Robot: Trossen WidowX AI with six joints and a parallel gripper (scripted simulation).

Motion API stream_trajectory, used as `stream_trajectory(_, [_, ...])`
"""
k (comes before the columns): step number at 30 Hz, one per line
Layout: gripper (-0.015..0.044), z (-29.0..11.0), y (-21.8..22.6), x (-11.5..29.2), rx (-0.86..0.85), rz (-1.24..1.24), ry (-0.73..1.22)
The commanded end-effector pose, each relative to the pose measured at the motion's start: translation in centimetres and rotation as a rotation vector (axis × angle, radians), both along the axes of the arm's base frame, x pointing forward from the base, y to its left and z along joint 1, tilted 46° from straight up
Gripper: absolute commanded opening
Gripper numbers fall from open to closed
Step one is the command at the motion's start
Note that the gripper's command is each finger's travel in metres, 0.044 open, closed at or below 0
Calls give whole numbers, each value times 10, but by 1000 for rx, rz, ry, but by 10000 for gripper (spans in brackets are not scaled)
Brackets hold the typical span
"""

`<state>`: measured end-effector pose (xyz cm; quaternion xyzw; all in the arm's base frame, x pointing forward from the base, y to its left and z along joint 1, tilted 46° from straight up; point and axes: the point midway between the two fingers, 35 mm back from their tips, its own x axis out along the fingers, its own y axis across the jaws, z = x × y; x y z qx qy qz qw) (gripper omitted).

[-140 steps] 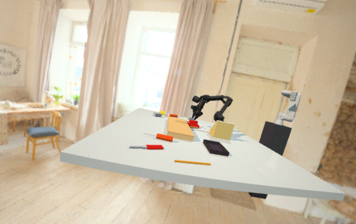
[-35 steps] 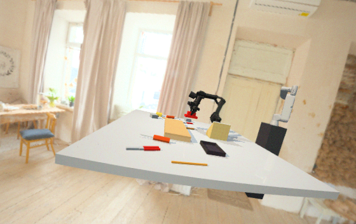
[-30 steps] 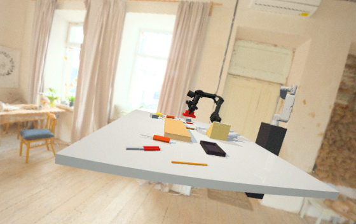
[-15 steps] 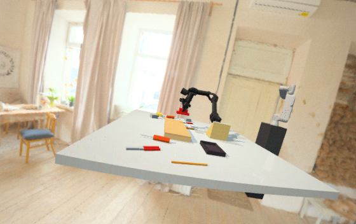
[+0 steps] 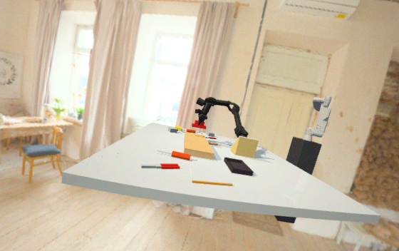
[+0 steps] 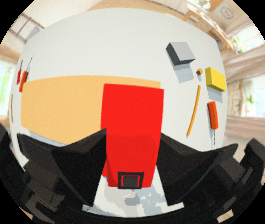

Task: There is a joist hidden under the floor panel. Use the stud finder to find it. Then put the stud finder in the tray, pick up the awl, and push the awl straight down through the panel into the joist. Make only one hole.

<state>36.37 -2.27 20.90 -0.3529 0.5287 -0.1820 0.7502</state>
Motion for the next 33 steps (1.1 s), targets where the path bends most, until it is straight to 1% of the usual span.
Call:
stream_trajectory(1, [0, 3, -1, 4, 3, -2, -21])
stream_trajectory(33, [0, -29, -35, 10, 1, -2, -23])
